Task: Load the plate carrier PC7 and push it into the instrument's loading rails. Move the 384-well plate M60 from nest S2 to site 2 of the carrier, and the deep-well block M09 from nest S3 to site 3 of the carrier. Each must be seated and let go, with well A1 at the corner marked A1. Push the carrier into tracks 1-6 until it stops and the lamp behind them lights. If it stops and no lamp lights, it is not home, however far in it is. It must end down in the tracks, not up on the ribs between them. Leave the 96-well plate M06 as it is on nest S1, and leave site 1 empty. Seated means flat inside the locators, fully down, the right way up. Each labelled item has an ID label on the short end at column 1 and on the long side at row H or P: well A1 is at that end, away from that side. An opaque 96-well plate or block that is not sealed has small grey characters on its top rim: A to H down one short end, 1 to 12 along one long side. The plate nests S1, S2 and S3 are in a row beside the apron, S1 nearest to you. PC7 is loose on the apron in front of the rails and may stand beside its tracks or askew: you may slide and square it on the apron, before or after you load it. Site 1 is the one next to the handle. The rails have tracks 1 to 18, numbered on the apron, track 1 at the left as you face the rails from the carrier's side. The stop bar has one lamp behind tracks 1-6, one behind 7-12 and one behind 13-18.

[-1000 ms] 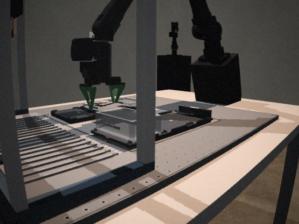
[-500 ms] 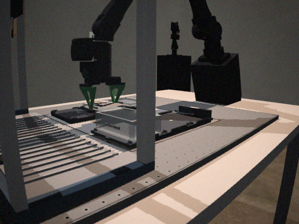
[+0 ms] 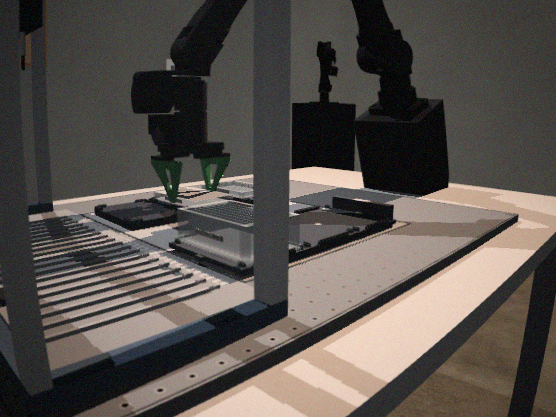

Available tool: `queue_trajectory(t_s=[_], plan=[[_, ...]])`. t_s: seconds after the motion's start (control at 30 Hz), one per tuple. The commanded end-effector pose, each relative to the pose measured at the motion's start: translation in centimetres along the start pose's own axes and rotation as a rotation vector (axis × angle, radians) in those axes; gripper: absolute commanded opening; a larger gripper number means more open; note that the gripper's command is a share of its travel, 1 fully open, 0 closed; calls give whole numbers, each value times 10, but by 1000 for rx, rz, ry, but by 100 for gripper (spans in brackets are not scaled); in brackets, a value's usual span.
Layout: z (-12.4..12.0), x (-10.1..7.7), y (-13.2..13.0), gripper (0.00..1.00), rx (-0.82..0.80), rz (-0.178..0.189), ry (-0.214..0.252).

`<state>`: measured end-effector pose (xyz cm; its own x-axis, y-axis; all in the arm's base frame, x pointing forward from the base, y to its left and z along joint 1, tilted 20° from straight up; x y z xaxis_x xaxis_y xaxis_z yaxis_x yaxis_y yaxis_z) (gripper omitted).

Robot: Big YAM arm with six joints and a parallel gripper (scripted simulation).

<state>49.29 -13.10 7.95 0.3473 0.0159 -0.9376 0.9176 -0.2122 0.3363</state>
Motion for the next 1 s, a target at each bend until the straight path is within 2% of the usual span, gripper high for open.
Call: queue_trajectory(t_s=[0.0,0.73,0.77,0.97], plan=[[0,-10,14,0,-3,35,-4],[0,-10,14,0,-3,35,-4],[0,-24,21,0,-5,54,-4],[6,-38,13,0,-3,41,-6]])
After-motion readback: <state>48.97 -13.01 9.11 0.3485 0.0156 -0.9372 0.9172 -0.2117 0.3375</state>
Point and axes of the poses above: the point where the finger pads meet when closed, its own x axis out along the fingers, its own y axis across the jaws, z = x × y, the point moved 6 cm from there along -x, back along the fingers, and after that the axes turned 13 degrees about x, right-handed, at the moved point
